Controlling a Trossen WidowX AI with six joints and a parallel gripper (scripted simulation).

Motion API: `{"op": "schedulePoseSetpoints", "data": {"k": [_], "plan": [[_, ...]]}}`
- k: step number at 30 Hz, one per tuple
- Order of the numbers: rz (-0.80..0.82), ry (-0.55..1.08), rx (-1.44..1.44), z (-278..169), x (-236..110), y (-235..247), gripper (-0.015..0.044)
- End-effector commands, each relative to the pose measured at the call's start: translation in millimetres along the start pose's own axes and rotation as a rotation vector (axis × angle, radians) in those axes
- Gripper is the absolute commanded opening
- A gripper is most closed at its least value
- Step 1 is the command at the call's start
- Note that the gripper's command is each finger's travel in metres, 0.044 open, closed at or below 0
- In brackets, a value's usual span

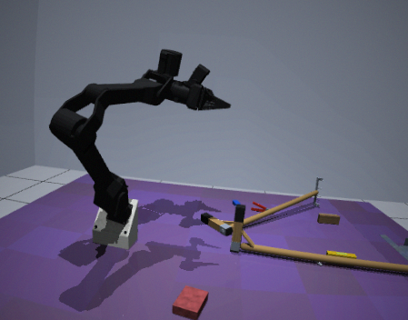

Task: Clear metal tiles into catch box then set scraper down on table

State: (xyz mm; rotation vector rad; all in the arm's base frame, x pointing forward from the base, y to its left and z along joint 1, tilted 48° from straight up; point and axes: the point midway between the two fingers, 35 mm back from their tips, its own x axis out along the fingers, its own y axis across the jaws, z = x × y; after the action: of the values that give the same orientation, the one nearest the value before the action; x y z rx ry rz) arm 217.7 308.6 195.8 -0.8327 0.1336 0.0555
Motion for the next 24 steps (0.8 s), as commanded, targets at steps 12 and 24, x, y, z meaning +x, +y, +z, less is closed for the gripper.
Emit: {"op": "schedulePoseSetpoints", "data": {"k": [12, 24], "plan": [[0.025, 0.011, 0.065, 4, 12, 4, 0.0440], [0.005, 0.105, 0.050, 6, 55, 11, 0.0440]]}}
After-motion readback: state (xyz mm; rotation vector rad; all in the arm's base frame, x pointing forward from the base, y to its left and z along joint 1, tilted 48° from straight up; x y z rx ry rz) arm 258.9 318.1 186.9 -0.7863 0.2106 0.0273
